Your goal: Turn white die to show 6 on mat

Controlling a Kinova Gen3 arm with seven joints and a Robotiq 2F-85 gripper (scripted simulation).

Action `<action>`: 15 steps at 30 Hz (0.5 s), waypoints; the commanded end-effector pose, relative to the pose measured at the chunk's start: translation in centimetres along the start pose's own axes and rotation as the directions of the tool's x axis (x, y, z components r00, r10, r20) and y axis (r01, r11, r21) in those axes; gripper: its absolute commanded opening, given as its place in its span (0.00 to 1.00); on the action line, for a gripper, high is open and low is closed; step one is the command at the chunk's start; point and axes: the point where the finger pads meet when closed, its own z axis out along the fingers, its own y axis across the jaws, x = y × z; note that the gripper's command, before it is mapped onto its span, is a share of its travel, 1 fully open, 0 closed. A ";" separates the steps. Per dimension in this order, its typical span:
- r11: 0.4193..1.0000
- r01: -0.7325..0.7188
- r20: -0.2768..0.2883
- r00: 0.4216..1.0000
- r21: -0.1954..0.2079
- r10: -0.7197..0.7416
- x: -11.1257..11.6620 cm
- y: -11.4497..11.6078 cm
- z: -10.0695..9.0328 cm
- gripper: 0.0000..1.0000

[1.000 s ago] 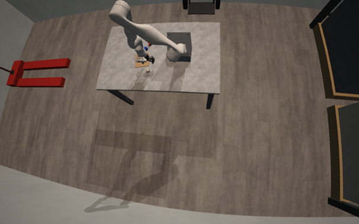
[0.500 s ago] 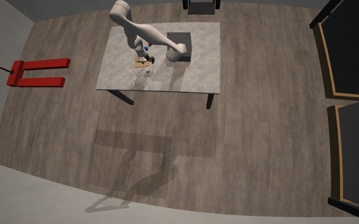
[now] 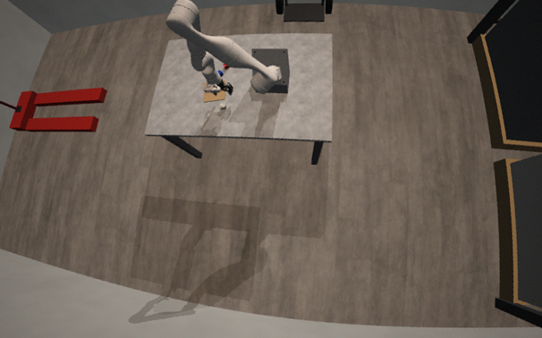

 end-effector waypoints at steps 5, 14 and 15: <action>1.000 -0.001 0.010 1.000 -0.015 0.001 -0.3 0.4 -2.7 1.00; 1.000 -0.001 0.010 1.000 -0.015 0.001 -0.3 0.3 -6.4 1.00; 1.000 -0.001 0.010 1.000 -0.015 0.001 -0.2 0.3 -6.7 1.00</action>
